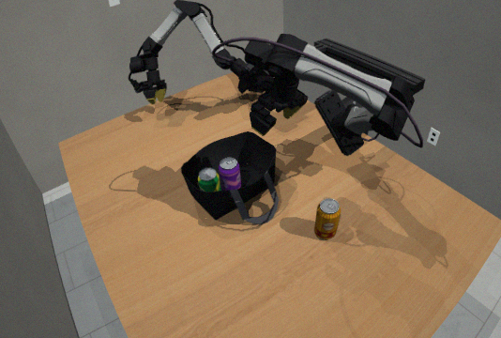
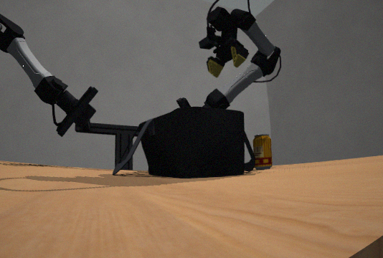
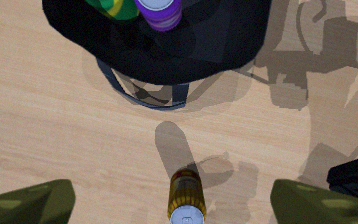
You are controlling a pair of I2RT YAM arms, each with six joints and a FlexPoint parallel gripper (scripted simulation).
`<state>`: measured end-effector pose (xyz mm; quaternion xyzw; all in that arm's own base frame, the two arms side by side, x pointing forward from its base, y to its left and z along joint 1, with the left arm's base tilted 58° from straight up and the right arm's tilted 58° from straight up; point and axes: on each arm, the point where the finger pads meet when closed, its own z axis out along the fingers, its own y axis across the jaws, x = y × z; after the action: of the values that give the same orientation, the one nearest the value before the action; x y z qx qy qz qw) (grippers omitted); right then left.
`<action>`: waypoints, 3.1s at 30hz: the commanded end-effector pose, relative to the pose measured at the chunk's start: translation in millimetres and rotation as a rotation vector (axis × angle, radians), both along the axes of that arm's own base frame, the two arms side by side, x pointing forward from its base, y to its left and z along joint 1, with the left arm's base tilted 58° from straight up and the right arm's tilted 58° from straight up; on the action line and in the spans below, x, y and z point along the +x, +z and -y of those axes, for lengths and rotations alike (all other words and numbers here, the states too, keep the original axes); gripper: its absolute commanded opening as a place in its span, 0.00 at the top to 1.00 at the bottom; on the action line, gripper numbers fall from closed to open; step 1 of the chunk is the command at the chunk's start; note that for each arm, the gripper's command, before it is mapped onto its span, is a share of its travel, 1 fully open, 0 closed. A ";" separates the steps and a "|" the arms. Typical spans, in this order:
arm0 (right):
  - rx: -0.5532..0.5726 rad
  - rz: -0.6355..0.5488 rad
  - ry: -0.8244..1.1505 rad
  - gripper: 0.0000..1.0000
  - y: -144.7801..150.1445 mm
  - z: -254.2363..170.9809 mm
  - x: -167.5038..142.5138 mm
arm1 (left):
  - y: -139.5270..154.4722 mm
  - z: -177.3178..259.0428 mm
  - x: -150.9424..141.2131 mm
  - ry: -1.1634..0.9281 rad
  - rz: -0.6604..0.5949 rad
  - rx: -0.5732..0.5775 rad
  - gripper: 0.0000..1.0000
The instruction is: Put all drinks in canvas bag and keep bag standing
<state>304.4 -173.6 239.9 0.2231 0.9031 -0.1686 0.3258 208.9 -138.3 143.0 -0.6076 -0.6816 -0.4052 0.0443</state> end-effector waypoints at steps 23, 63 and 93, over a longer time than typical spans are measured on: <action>0.007 0.316 -0.278 0.14 91.7 -30.5 -181.5 | 5.6 8.6 -0.4 -0.011 0.005 -0.029 0.00; -0.053 0.447 -0.314 0.14 95.5 -104.0 -219.0 | 5.6 8.6 -0.4 -0.011 0.005 -0.029 0.00; -0.310 0.556 -0.699 0.14 60.6 -174.1 -219.5 | 5.6 8.6 -0.4 -0.011 0.005 -0.029 0.16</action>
<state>85.7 -7.9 299.4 0.4996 0.6188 -0.3211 0.5141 208.9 -138.3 143.0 -0.6076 -0.6816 -0.4052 0.0443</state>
